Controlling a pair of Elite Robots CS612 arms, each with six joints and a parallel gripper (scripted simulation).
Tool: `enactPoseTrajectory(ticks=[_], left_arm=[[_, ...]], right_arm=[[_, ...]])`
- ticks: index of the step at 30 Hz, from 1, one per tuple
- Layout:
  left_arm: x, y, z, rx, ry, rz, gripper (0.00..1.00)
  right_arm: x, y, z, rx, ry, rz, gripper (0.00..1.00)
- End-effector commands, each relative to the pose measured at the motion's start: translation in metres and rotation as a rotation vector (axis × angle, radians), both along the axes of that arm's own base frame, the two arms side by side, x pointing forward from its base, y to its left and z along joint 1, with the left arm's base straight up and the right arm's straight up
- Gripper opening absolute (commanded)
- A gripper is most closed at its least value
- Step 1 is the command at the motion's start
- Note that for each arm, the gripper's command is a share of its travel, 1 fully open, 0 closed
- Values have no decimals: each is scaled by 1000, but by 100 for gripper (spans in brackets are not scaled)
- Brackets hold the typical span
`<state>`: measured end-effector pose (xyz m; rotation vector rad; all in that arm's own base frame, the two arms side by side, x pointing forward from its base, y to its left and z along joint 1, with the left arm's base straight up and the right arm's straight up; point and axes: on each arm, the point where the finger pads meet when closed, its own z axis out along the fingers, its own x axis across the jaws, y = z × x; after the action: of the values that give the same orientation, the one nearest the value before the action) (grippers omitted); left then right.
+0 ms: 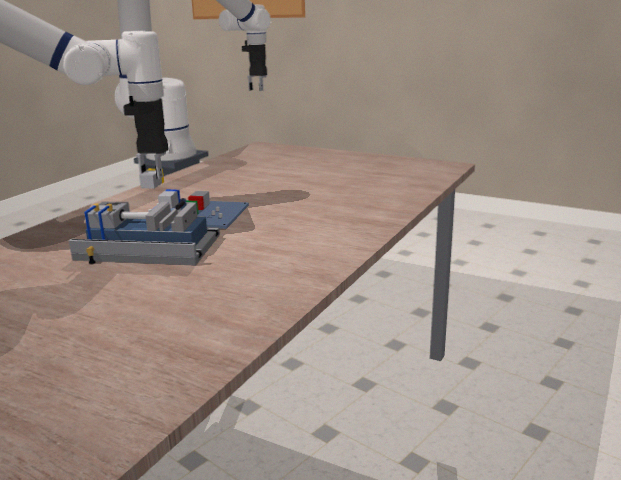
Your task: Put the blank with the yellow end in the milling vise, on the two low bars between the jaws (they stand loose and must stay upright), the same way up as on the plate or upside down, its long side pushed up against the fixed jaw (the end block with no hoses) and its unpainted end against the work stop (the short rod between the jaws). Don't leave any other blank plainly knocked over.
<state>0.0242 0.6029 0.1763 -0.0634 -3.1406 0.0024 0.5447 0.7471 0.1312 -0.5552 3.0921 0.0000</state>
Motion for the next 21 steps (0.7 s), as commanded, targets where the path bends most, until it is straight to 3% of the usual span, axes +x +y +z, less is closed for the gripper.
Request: enactPoseTrajectory(ticks=[1, 11, 21], left_arm=[[0, 1, 1, 1, 0, 0, 100], [0, 1, 1, 1, 0, 0, 100], [0, 1, 1, 1, 0, 0, 100]], right_arm=[[0, 0, 8, 1, -1, 0, 0], [0, 0, 26, 1, -1, 0, 0], [0, 0, 34, 1, -1, 0, 0]])
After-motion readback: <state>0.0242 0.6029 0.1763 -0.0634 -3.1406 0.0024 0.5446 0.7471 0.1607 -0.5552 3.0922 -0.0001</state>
